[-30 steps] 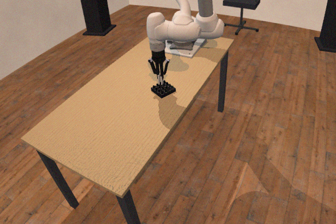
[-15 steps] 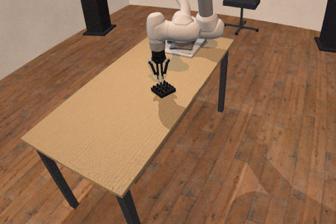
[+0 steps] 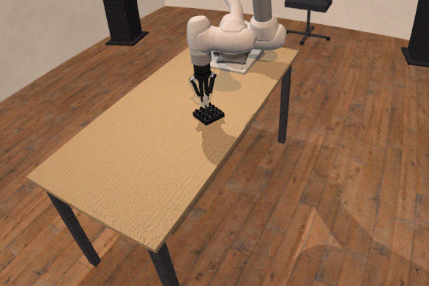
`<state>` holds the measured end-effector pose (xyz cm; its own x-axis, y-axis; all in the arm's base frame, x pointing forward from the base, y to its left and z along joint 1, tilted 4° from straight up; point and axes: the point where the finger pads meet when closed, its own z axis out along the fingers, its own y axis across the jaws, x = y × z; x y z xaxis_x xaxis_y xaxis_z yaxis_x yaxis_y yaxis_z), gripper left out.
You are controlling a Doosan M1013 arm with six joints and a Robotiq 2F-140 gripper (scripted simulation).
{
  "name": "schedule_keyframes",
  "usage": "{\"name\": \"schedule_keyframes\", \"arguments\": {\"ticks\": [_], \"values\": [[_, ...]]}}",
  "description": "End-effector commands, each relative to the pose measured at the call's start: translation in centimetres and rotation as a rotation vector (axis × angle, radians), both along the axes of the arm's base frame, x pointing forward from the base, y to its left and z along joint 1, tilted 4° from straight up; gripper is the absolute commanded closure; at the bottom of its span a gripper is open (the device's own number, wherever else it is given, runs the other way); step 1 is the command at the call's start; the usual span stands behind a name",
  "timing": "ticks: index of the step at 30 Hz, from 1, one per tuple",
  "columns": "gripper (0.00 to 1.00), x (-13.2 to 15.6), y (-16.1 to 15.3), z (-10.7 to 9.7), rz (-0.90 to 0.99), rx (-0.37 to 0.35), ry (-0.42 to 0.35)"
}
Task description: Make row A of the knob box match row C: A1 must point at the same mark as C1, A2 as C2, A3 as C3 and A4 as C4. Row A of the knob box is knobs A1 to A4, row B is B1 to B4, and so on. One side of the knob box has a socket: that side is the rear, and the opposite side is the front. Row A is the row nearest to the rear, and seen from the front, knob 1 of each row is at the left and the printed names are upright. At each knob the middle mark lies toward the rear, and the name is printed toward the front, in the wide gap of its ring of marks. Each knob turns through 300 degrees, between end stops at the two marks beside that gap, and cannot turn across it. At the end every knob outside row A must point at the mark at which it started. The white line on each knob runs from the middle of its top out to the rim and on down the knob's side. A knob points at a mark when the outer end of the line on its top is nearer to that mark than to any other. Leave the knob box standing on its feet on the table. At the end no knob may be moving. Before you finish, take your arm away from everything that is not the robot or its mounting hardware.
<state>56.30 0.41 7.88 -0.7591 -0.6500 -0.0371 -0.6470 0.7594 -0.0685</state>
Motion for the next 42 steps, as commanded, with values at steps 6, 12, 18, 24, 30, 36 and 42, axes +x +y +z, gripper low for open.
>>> {"name": "schedule_keyframes", "arguments": {"ticks": [6,12,18,24,30,36,42], "values": [[0.95,0.00,0.00,0.01,0.118,-0.005,0.003],[0.95,0.00,0.00,0.01,0.197,-0.011,0.005],[0.95,0.00,0.00,0.01,0.251,-0.014,0.007],[0.95,0.00,0.00,0.01,0.273,-0.016,0.007],[0.95,0.00,0.00,0.01,0.290,-0.017,0.008],[0.95,0.00,0.00,0.01,0.293,-0.018,0.008],[0.95,0.00,0.00,0.01,0.293,-0.018,0.008]]}}
